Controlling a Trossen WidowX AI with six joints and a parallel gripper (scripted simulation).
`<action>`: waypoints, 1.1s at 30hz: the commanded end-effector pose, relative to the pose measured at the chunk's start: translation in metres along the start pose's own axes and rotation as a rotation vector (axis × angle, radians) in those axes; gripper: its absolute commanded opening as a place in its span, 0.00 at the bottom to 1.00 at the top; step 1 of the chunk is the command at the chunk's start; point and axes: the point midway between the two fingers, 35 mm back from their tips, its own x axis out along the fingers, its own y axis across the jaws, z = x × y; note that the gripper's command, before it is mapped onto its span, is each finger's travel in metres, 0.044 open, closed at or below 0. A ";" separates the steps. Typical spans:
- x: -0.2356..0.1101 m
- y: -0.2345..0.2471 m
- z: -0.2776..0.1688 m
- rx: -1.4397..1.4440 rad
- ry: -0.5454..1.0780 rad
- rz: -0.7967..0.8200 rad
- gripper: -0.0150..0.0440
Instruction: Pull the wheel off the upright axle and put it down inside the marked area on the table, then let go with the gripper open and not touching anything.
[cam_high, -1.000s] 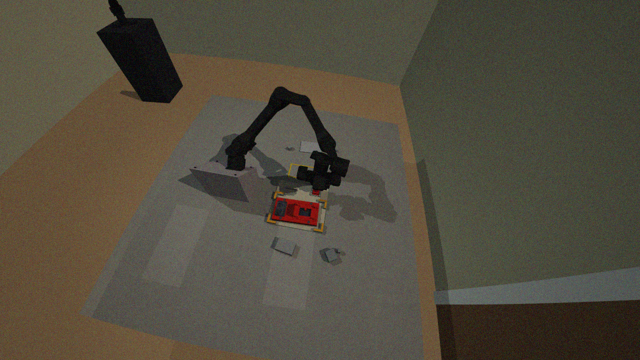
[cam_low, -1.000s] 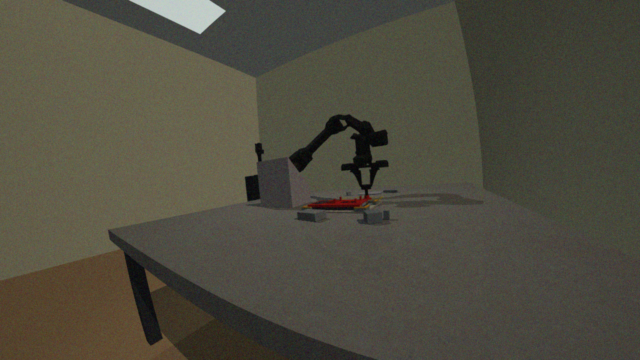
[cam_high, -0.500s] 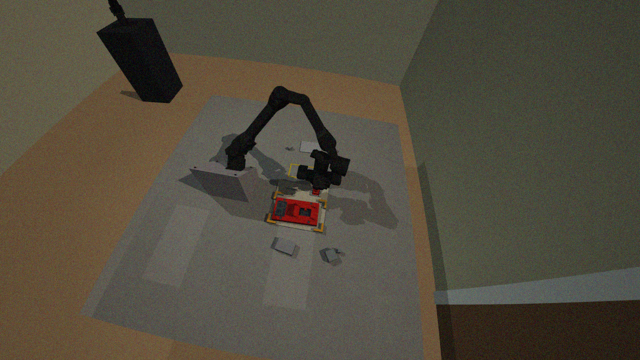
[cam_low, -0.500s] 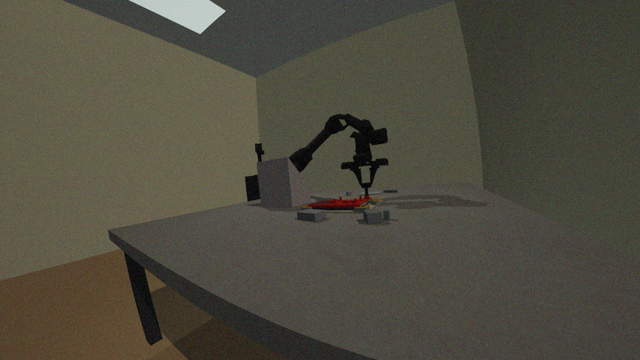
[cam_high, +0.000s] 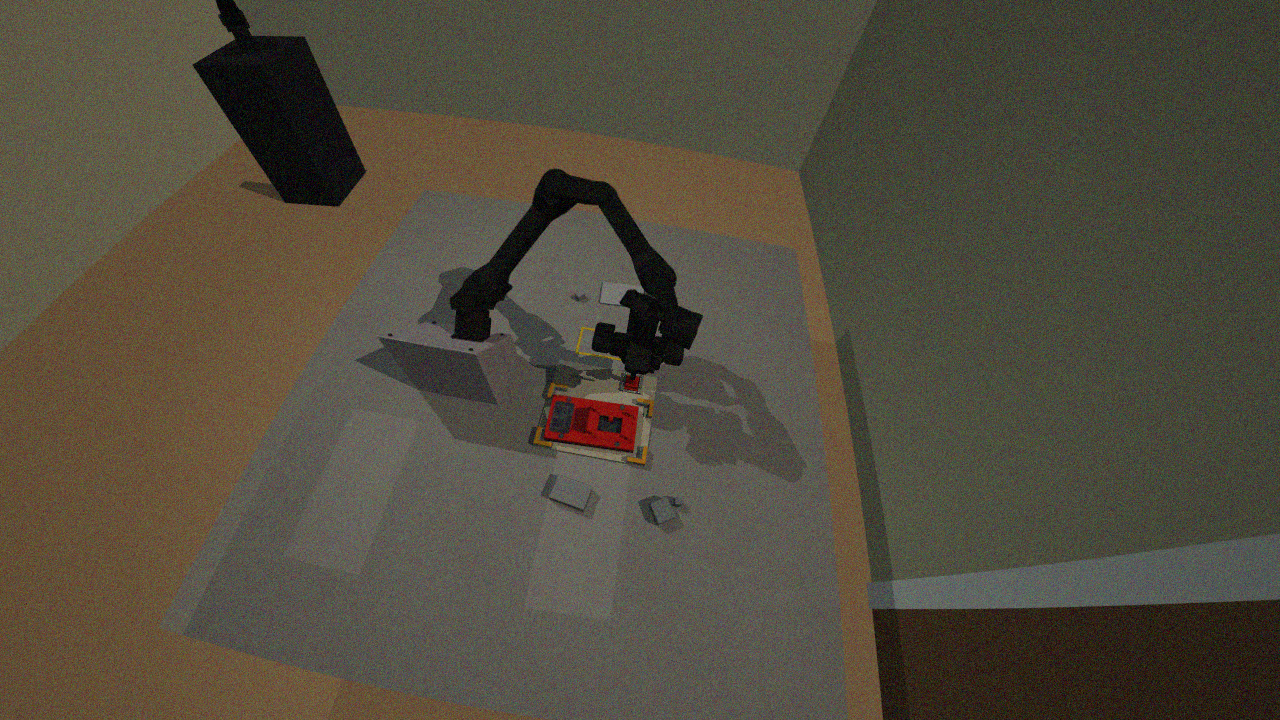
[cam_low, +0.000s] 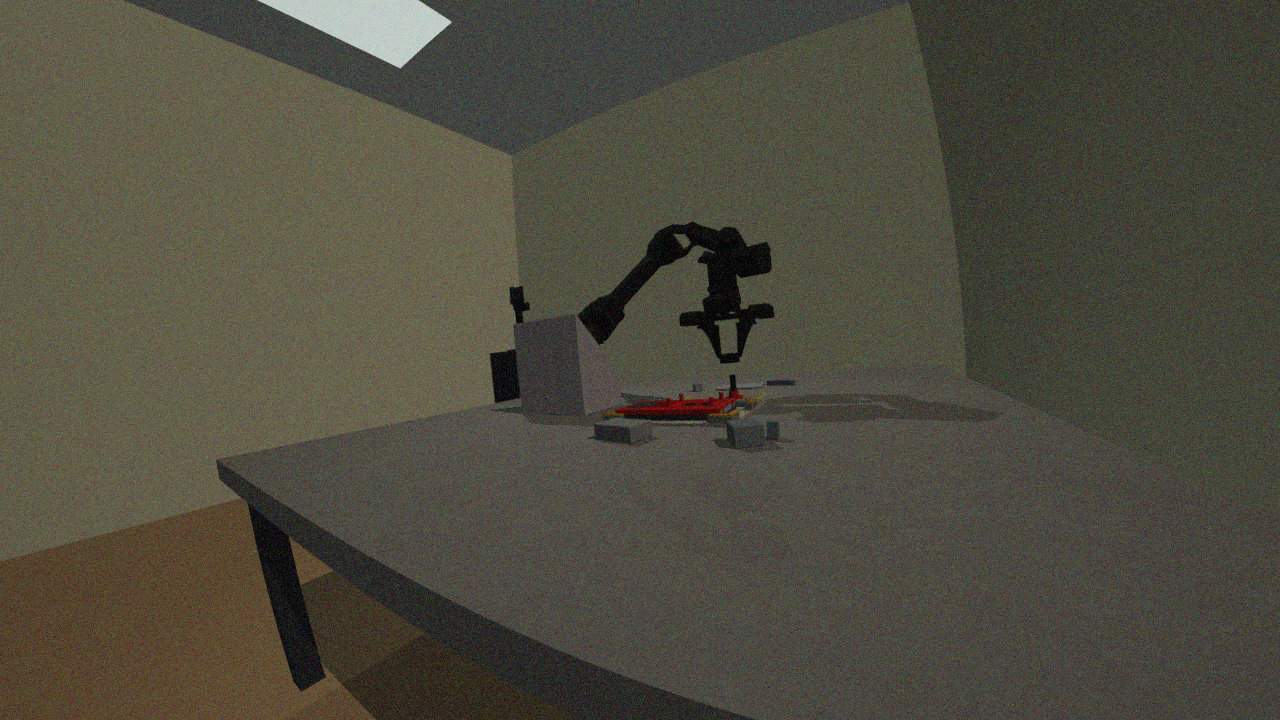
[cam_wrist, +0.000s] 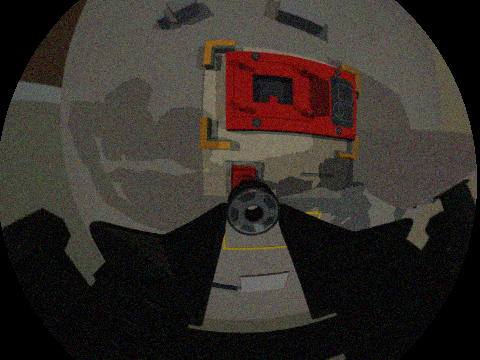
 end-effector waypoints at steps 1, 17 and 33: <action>-0.013 0.000 0.000 -0.013 -0.009 0.009 0.25; -0.008 -0.021 -0.052 -0.004 -0.006 0.004 0.25; -0.011 -0.054 -0.102 -0.010 -0.003 0.006 0.25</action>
